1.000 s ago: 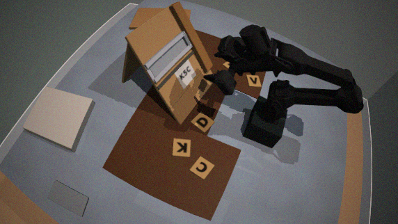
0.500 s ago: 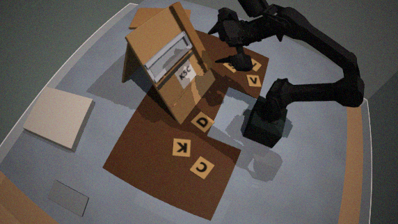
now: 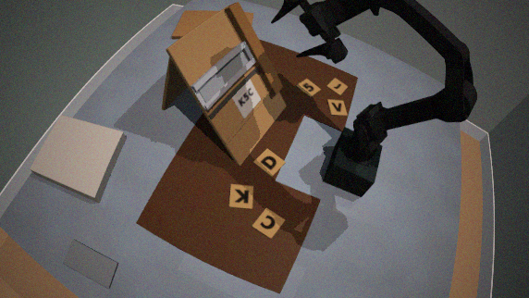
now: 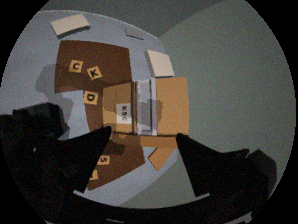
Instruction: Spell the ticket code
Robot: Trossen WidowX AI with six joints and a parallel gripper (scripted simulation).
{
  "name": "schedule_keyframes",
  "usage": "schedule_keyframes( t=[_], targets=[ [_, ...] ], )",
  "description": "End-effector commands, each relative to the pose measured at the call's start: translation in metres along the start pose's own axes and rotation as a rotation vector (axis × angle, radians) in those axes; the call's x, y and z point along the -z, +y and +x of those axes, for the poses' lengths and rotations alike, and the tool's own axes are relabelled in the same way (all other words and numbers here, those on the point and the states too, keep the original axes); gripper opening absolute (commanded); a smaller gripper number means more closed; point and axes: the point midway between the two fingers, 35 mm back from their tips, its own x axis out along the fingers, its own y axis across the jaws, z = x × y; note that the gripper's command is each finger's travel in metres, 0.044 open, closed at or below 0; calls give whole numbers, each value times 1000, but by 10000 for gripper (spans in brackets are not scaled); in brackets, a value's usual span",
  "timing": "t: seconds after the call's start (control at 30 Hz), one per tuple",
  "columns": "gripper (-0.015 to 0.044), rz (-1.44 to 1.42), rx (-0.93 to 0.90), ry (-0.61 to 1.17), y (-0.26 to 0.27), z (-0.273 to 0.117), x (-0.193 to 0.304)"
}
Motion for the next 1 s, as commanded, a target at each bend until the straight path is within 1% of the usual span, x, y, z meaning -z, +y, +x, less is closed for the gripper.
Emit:
schedule_keyframes(
  t=[0.0,0.3,0.47,0.8,0.87,0.93,0.97],
  targets=[
    [440,-25,-8,-10,-1,-1,0],
    [440,-25,-8,-10,-1,-1,-1],
    [440,-23,-8,-12,7,-4,-30],
    [440,-23,-8,-13,7,-4,-31],
    [387,-15,-30,-20,8,3,-35],
    [340,7,-93,-36,12,24,-46],
    [340,17,-127,-41,15,35,-53]
  ],
)
